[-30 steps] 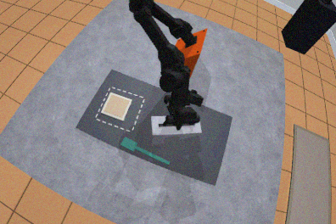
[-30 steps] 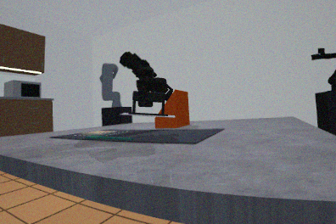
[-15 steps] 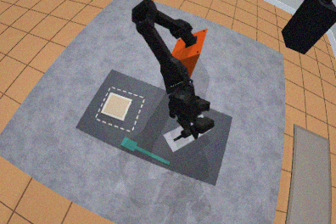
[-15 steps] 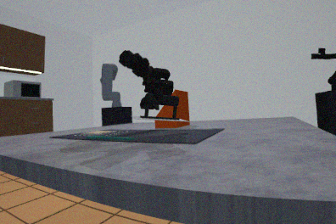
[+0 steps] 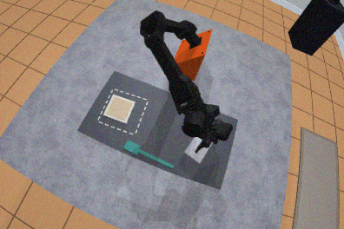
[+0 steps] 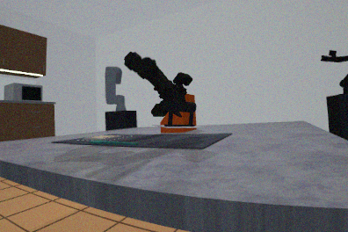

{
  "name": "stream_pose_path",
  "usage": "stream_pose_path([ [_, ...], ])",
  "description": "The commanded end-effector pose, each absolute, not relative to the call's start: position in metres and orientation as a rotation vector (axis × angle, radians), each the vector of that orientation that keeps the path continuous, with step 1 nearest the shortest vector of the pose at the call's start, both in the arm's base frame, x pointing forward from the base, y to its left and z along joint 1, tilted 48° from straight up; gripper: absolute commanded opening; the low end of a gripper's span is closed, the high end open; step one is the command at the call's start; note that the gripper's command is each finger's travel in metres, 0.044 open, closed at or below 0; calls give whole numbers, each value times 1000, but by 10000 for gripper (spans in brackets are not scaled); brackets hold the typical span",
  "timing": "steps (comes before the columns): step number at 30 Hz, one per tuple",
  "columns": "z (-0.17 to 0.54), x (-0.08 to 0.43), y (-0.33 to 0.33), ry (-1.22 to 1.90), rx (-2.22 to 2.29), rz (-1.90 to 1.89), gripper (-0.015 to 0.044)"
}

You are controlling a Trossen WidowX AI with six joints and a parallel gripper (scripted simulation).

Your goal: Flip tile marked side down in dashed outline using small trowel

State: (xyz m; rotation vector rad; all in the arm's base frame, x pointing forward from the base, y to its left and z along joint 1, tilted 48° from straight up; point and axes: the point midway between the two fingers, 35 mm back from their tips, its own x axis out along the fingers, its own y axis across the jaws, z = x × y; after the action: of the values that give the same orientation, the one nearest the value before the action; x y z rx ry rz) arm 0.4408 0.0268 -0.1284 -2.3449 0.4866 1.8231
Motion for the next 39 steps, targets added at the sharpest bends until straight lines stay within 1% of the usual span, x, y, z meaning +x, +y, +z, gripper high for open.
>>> stream_pose_path([
  [1,-137,441,39,371,-2309,1938,0],
  [19,-178,417,70,-52,-2025,2356,0],
  [39,-190,417,57,-54,-2022,2359,0],
])
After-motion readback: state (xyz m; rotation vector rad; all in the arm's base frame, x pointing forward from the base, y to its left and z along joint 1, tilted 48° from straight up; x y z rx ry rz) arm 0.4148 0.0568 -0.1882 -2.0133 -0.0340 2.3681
